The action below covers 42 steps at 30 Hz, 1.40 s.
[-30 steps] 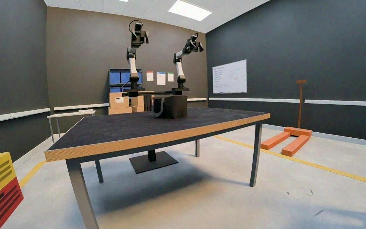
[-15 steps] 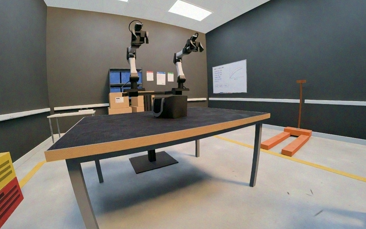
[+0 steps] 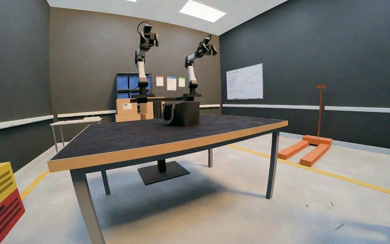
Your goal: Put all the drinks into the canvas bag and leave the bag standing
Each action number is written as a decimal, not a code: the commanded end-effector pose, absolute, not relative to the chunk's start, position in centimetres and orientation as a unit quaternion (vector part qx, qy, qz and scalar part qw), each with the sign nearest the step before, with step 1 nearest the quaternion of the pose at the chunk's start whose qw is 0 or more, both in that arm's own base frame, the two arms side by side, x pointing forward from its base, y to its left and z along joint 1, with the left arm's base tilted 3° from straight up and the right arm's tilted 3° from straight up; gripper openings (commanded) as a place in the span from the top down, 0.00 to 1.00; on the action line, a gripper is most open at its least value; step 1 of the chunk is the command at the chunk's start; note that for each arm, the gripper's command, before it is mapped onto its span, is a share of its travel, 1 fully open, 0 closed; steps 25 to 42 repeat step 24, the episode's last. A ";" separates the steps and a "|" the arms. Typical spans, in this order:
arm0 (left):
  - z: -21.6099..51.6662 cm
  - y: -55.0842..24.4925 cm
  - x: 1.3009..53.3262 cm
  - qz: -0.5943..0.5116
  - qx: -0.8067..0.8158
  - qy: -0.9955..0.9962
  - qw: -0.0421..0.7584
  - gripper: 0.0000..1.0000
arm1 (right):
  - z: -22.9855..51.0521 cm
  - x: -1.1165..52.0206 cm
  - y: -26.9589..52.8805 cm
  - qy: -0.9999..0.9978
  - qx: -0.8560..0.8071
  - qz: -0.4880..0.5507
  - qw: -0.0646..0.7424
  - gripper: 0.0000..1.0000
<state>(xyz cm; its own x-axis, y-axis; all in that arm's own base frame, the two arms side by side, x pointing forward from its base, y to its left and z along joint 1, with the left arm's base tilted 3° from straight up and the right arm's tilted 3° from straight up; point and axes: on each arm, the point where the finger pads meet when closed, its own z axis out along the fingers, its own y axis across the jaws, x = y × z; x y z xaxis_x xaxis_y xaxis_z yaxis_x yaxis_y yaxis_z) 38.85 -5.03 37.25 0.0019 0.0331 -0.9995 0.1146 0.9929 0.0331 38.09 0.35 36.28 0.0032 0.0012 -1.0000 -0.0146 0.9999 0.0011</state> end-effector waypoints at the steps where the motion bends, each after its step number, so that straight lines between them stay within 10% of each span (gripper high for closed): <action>1: 39.8 -4.8 38.5 -0.031 0.044 0.686 0.726 0.09 | 35.2 38.4 0.4 0.716 -0.011 0.004 0.698 0.09; 42: 39.9 -4.6 38.4 -0.028 0.041 0.685 0.726 0.09 | 37.1 37.5 0.6 0.697 -0.013 0.007 0.716 0.09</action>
